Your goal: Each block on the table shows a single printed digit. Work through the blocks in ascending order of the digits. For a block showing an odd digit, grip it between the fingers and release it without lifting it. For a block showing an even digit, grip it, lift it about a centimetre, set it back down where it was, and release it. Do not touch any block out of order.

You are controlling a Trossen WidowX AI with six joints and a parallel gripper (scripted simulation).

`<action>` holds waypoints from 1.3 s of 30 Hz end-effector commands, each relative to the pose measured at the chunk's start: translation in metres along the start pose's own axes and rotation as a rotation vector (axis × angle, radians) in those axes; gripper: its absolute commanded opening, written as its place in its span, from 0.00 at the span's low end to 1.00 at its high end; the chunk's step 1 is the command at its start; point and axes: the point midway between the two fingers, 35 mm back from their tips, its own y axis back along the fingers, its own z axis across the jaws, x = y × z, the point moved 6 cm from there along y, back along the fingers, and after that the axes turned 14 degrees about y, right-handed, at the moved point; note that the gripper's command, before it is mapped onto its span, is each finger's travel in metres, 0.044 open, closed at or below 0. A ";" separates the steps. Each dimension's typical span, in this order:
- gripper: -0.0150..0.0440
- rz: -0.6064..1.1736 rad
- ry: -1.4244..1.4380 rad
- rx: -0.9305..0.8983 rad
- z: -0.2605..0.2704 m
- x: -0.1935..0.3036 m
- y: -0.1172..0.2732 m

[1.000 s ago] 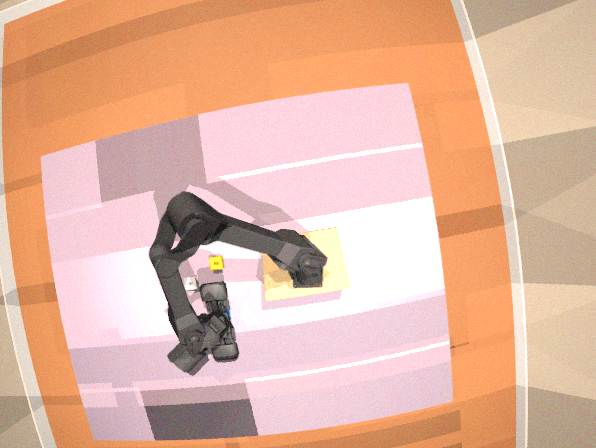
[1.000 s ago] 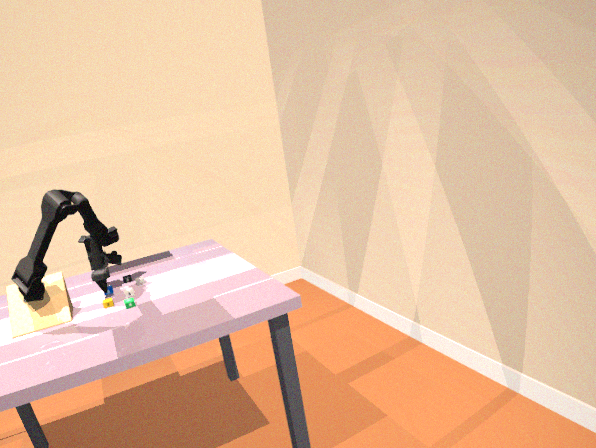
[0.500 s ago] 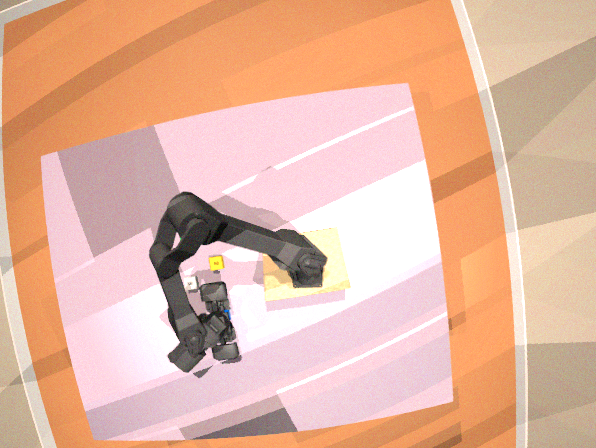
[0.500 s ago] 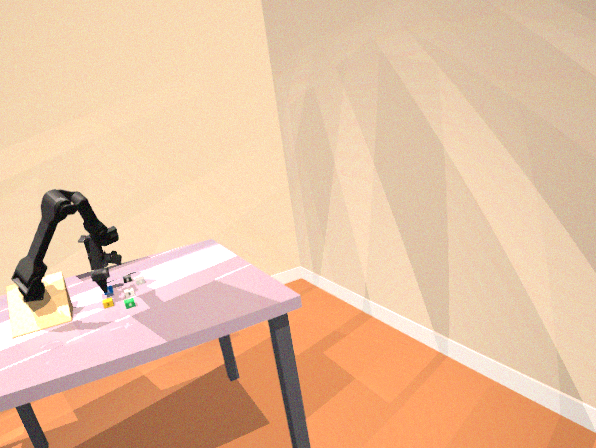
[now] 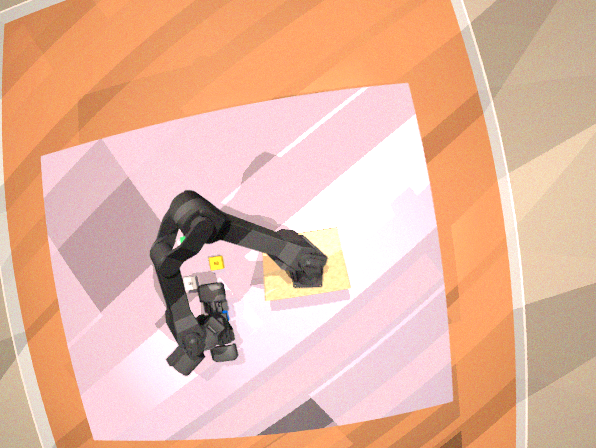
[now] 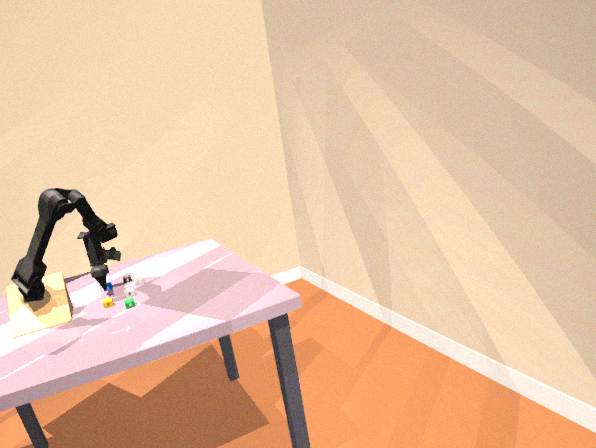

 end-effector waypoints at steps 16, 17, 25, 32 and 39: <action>0.46 0.003 -0.006 -0.005 0.000 0.000 -0.013; 0.46 0.003 -0.006 -0.005 0.000 0.000 -0.014; 0.46 0.003 -0.006 -0.005 0.000 0.000 -0.014; 0.68 0.003 -0.006 -0.005 0.000 0.000 -0.014; 0.93 0.003 -0.006 -0.005 0.000 0.000 -0.014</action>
